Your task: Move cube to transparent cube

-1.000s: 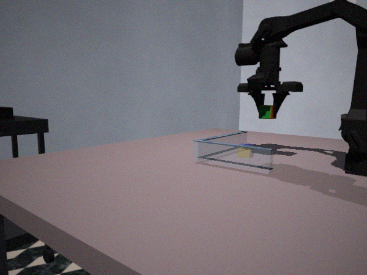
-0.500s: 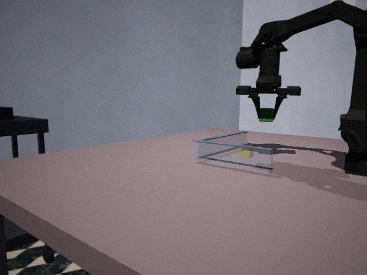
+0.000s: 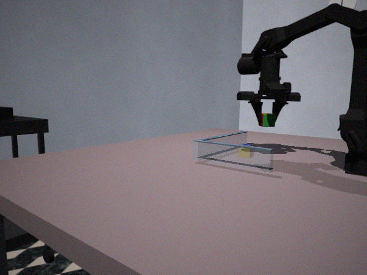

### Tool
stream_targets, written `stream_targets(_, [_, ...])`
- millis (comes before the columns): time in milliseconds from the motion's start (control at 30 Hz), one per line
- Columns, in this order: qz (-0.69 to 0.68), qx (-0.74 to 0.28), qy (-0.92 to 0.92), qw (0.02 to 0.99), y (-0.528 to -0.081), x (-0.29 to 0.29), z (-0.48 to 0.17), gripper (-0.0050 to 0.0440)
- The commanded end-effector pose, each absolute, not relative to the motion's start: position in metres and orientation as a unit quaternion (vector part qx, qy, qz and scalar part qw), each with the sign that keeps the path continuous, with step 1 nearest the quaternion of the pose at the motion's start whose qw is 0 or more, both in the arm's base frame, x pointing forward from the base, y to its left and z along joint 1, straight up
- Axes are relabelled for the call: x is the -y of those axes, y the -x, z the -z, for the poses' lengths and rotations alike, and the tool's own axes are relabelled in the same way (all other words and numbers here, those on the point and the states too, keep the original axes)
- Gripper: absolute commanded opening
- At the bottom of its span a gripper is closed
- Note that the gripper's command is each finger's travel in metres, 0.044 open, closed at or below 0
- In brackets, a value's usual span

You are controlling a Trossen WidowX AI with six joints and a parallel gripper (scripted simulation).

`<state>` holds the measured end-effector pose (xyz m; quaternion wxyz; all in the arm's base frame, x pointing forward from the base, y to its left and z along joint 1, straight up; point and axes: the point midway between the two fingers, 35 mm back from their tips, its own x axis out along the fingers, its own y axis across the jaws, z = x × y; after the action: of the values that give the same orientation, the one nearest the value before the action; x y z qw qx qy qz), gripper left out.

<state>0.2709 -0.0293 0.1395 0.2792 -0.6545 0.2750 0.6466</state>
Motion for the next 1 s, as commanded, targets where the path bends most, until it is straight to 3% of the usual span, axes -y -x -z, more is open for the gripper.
stream_targets(0, [-0.664, -0.223, 0.677, 0.226, -0.2711, 0.0359, -0.1355, 0.0])
stream_targets(233, [-0.676, -0.183, 0.69, 0.185, -0.2716, 0.0401, -0.131, 0.0])
stream_targets(967, [-0.676, -0.182, 0.69, 0.184, -0.2716, 0.0402, -0.1308, 0.0])
